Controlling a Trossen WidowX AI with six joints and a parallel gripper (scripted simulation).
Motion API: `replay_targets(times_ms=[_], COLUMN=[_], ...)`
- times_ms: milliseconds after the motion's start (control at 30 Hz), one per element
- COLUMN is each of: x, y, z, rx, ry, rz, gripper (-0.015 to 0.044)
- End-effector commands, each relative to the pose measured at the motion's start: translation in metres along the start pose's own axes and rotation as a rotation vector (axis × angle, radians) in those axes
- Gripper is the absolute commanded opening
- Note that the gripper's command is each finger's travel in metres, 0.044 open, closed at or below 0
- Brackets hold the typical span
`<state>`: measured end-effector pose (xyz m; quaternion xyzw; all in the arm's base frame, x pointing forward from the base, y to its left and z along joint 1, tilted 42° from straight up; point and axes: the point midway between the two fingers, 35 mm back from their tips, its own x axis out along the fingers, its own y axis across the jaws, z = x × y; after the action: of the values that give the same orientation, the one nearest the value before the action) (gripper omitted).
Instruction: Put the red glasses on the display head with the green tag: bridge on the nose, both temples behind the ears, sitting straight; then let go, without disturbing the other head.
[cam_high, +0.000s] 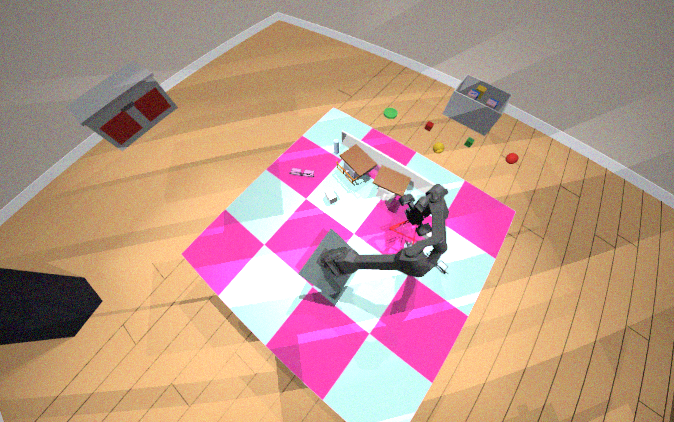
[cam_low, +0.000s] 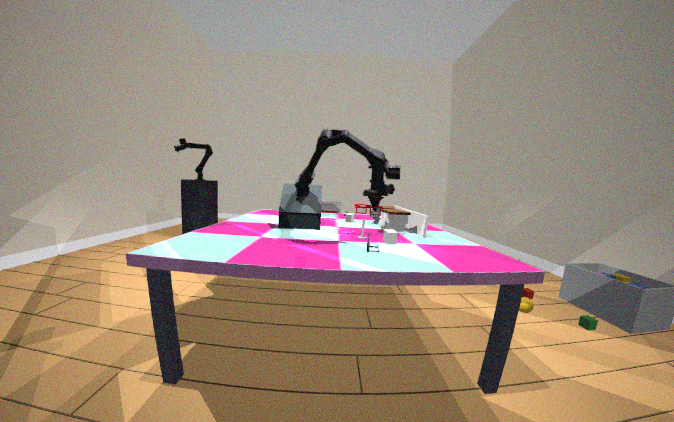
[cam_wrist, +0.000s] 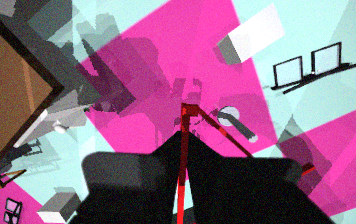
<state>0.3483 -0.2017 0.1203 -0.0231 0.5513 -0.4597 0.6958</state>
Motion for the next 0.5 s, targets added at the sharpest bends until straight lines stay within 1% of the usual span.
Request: replay_targets(times_ms=[0, 167, 333, 467], x=[-0.003, -0.004, -0.004, 0.007], y=[-0.019, -0.035, -0.036, -0.035], z=[0.011, 0.02, 0.02, 0.021], rx=[-0.11, -0.216, -0.22, -0.22], ry=[-0.008, -0.011, -0.011, -0.011], rz=[-0.003, -0.011, -0.011, -0.011], gripper=[0.0, 0.0, 0.0, 0.0])
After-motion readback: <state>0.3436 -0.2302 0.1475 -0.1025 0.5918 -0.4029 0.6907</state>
